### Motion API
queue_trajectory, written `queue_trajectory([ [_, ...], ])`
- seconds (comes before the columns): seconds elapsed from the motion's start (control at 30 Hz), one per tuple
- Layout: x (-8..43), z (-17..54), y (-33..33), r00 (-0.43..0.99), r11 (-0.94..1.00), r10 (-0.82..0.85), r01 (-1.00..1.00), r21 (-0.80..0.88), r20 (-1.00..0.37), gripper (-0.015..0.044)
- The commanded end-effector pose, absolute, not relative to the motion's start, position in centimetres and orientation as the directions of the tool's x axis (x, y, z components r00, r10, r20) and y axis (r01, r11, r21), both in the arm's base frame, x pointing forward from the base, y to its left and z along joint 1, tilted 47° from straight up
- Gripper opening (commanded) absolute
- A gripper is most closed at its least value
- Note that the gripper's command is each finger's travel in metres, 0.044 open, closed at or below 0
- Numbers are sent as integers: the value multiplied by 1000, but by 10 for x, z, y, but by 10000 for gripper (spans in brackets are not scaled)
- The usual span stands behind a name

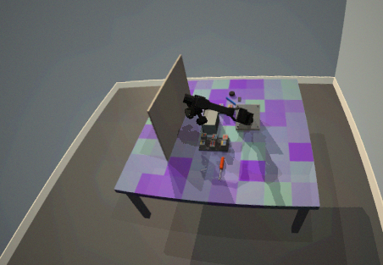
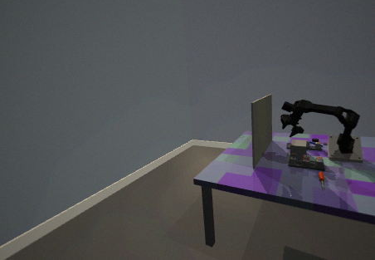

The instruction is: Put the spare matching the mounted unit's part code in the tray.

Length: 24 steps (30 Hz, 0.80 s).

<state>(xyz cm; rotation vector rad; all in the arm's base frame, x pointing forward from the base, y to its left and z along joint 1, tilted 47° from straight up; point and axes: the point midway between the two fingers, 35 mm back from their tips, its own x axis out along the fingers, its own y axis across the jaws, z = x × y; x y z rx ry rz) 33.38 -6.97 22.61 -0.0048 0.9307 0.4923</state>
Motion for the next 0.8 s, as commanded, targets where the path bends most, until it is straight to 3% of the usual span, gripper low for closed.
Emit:
queue_trajectory([
  [0.0,282,225,-15,385,723,521,-674,155,-762,440],
  [0.37,172,218,66,153,233,691,-972,17,-707,440],
  [0.7,167,218,68,144,212,696,-977,10,-704,440],
  [0.77,169,214,71,140,195,702,-981,-1,-698,387],
])
